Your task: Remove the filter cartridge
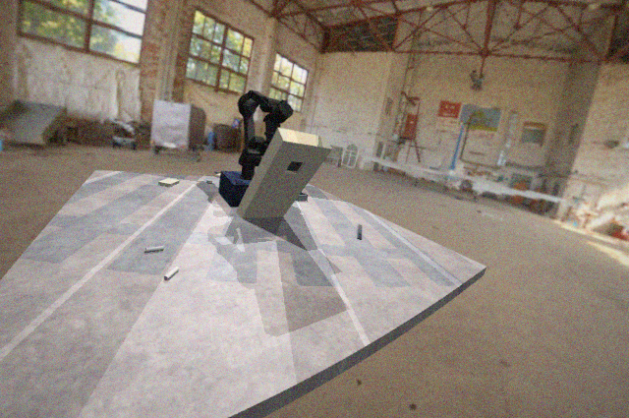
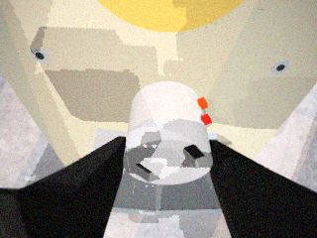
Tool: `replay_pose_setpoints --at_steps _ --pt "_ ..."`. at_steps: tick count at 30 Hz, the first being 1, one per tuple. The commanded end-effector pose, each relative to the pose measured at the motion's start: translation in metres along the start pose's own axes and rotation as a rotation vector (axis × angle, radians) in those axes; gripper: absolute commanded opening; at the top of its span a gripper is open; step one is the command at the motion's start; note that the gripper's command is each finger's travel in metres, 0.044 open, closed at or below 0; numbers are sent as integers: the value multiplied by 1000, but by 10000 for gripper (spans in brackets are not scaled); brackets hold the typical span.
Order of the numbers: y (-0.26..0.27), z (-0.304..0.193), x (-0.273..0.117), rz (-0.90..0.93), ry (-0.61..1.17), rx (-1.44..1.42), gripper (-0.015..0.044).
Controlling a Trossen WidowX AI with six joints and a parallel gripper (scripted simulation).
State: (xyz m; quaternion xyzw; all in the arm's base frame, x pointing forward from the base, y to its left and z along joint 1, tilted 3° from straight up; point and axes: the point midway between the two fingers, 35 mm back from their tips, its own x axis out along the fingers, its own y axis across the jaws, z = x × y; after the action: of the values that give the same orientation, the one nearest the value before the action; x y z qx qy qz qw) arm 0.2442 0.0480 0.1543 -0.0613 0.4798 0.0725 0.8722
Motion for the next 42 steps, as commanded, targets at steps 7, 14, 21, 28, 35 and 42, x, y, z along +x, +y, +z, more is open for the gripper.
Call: replay_pose_setpoints --at_steps 7,14,21,28,35,42 --pt "0 18 -25 0 -27 2 0" --pt "0 20 -63 0 -26 2 0" --pt "0 16 -97 0 -24 2 0" --pt "11 18 -95 3 -15 5 0" --pt "29 19 -91 5 -7 8 0" --pt "48 19 -88 5 -5 9 0"
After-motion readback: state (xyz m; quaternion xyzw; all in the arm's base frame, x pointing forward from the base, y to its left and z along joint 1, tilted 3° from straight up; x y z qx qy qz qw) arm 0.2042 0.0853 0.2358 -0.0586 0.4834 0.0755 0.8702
